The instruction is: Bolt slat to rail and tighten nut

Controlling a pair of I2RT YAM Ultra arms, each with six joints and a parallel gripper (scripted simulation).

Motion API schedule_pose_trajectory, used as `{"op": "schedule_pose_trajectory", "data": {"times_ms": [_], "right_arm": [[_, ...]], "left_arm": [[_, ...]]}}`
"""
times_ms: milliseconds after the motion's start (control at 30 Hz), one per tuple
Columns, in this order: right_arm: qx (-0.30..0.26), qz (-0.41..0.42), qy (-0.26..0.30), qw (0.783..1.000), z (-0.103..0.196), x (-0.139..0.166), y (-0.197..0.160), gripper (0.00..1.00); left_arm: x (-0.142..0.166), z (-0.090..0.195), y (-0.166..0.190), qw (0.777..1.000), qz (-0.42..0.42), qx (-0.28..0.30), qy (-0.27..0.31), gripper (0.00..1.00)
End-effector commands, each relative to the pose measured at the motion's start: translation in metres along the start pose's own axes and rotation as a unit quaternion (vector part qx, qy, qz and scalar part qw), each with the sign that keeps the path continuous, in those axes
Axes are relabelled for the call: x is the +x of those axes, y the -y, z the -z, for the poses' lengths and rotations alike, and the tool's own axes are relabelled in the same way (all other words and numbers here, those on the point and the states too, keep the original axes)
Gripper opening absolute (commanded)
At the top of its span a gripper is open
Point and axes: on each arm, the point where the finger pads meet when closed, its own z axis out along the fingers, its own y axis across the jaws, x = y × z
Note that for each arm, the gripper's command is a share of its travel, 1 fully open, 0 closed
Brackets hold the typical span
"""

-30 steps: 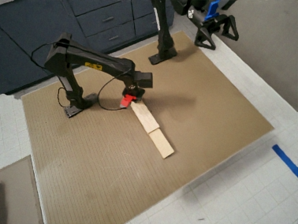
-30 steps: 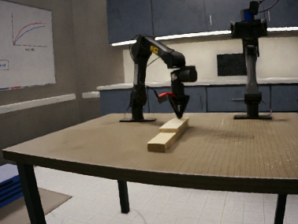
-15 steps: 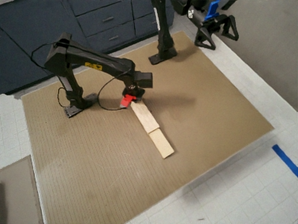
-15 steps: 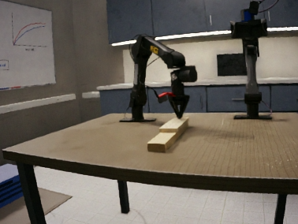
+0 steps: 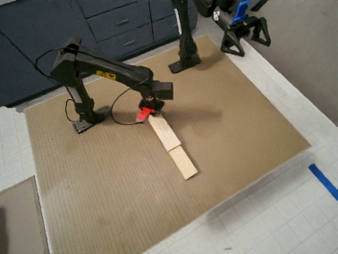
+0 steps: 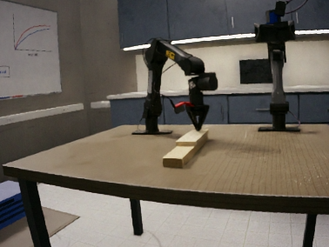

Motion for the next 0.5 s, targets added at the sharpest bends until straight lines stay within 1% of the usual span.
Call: {"op": "schedule_pose_trajectory", "data": {"times_ms": [0,367,400,433,467], "right_arm": [[0.004,-0.002,0.001,1.000,-0.0055,-0.0004,-0.0031,0.12],[0.003,-0.001,0.001,1.000,-0.0038,-0.0005,-0.0036,0.12],[-0.005,0.000,-0.002,1.000,0.0025,0.0006,-0.0017,0.24],[-0.005,0.000,-0.002,1.000,0.0025,0.0006,-0.0017,0.34],[-0.005,0.000,-0.002,1.000,0.0025,0.0006,-0.0017,0.34]], "left_arm": [[-0.0046,0.0010,0.0000,1.000,0.000,0.000,0.006,1.00],[-0.0046,0.0010,0.0000,1.000,0.000,0.000,0.006,1.00],[-0.0046,0.0010,0.0000,1.000,0.000,0.000,0.006,1.00],[-0.0046,0.0010,0.0000,1.000,0.000,0.000,0.006,1.00],[-0.0046,0.0010,0.0000,1.000,0.000,0.000,0.006,1.00]]}}
